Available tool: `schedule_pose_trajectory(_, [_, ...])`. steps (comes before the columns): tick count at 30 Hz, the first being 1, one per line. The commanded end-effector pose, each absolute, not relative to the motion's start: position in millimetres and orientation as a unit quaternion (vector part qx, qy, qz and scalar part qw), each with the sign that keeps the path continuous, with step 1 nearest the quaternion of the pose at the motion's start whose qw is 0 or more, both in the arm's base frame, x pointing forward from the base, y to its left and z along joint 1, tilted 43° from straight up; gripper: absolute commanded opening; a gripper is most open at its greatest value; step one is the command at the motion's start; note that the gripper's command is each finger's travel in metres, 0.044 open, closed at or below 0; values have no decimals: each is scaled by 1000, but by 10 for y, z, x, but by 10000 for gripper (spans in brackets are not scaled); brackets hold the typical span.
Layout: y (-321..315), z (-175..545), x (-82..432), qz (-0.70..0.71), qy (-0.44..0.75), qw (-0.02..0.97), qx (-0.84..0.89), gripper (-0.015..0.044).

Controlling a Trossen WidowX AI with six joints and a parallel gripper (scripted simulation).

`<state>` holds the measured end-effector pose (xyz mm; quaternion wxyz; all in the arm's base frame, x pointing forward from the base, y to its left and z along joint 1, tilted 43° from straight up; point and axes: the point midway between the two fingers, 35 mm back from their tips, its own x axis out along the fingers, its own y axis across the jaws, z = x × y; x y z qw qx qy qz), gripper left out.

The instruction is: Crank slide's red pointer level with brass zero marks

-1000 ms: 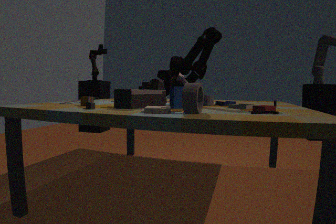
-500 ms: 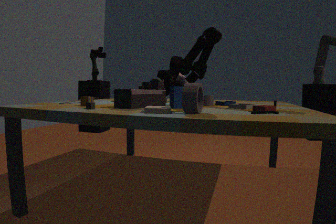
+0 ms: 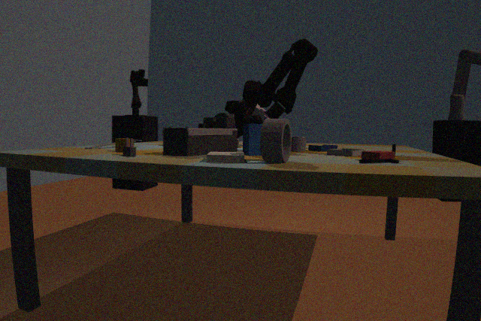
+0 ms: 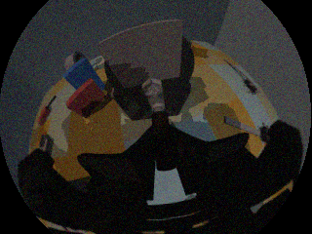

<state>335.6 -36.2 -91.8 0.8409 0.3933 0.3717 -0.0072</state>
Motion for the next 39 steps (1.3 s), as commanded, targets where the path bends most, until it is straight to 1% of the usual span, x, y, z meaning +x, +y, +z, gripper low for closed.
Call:
schedule_pose_trajectory(1, [-353,-910,3360,-4,371,841,395,0])
schedule_pose_trajectory(37, [-360,-918,3357,-7,372,841,393,0])
schedule_pose_trajectory(39, [-360,-918,3357,-7,372,841,393,53])
